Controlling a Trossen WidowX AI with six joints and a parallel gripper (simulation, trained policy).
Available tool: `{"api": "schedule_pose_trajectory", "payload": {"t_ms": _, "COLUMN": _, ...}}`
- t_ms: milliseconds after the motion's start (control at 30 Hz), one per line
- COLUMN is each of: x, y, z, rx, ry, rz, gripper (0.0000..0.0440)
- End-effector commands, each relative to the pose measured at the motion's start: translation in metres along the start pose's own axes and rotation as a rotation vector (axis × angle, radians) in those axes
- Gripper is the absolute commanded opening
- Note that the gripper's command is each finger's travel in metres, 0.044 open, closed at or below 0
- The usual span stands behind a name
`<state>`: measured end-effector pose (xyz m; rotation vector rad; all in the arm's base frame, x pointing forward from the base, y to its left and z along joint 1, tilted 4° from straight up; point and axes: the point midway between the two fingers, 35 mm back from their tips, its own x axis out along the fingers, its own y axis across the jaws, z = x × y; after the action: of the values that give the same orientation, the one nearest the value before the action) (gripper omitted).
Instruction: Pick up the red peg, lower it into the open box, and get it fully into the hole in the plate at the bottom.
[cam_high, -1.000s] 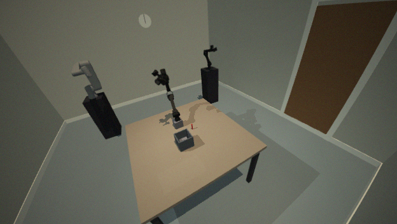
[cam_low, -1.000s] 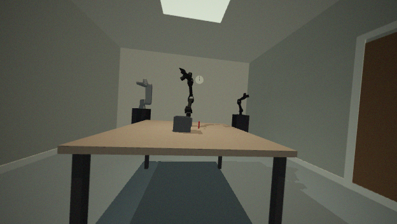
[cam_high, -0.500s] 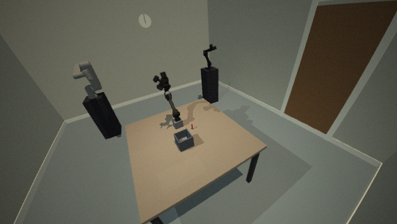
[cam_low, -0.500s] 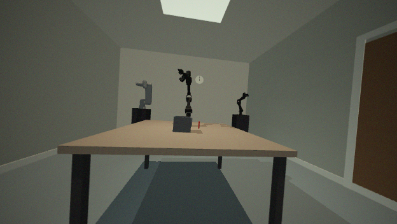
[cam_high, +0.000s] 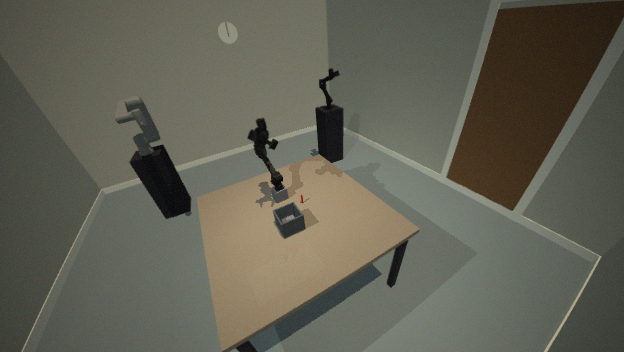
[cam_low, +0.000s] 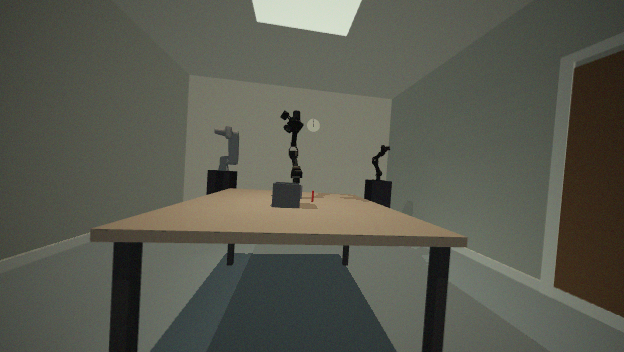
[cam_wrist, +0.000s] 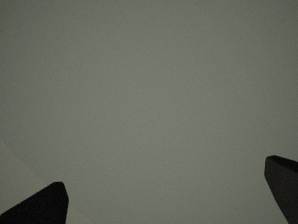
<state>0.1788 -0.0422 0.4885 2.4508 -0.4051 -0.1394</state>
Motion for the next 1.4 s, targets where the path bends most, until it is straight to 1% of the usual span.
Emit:
{"api": "schedule_pose_trajectory", "payload": {"t_ms": 0, "x": 0.009, "y": -0.021, "z": 0.003, "rx": 0.008, "ry": -0.011, "rz": -0.075, "gripper": 0.044}}
{"api": "schedule_pose_trajectory", "payload": {"t_ms": 300, "x": 0.026, "y": -0.085, "z": 0.01, "rx": -0.013, "ry": -0.043, "rz": -0.289, "gripper": 0.044}}
{"api": "schedule_pose_trajectory", "payload": {"t_ms": 600, "x": 0.03, "y": -0.148, "z": 0.02, "rx": -0.097, "ry": -0.081, "rz": -0.495, "gripper": 0.044}}
{"api": "schedule_pose_trajectory", "payload": {"t_ms": 967, "x": 0.024, "y": -0.217, "z": 0.047, "rx": -0.277, "ry": -0.148, "rz": -0.722, "gripper": 0.044}}
{"api": "schedule_pose_trajectory", "payload": {"t_ms": 1367, "x": 0.012, "y": -0.278, "z": 0.097, "rx": -0.519, "ry": -0.24, "rz": -0.953, "gripper": 0.044}}
